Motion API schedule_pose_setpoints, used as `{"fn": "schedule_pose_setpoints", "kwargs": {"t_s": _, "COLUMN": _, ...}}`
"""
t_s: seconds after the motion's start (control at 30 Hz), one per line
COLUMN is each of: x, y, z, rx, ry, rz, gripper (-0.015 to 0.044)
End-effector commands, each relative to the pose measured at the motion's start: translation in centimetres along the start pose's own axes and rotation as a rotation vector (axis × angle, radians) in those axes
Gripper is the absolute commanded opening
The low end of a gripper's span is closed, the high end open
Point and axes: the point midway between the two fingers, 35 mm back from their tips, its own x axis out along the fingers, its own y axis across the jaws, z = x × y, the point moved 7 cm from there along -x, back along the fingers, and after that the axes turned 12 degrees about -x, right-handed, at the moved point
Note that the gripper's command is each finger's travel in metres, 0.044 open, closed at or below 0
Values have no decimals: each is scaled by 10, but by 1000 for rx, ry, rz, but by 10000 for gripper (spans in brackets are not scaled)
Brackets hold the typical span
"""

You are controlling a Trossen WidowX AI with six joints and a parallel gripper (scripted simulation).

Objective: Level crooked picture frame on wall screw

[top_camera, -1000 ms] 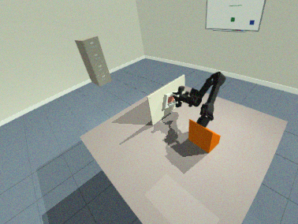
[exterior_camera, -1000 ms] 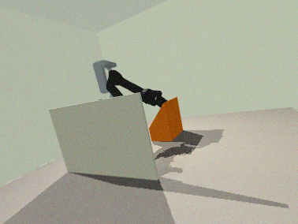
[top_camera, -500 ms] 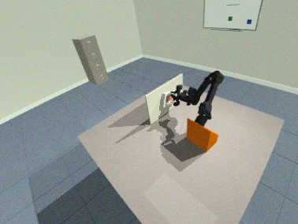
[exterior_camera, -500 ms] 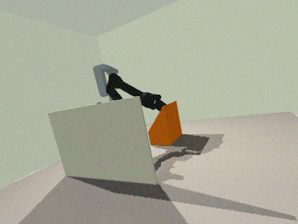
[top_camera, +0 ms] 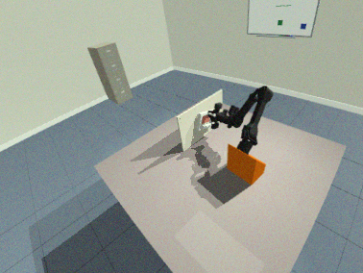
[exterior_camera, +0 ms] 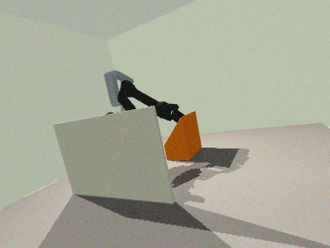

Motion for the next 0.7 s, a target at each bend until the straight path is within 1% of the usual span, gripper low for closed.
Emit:
{"fn": "schedule_pose_setpoints", "kwargs": {"t_s": 0.0, "x": 0, "y": 0, "z": 0, "rx": 4, "ry": 2, "rz": 6, "gripper": 0}}
{"fn": "schedule_pose_setpoints", "kwargs": {"t_s": 0.67, "x": 0, "y": 2, "z": -2, "rx": 4, "ry": 2, "rz": 6, "gripper": 0}}
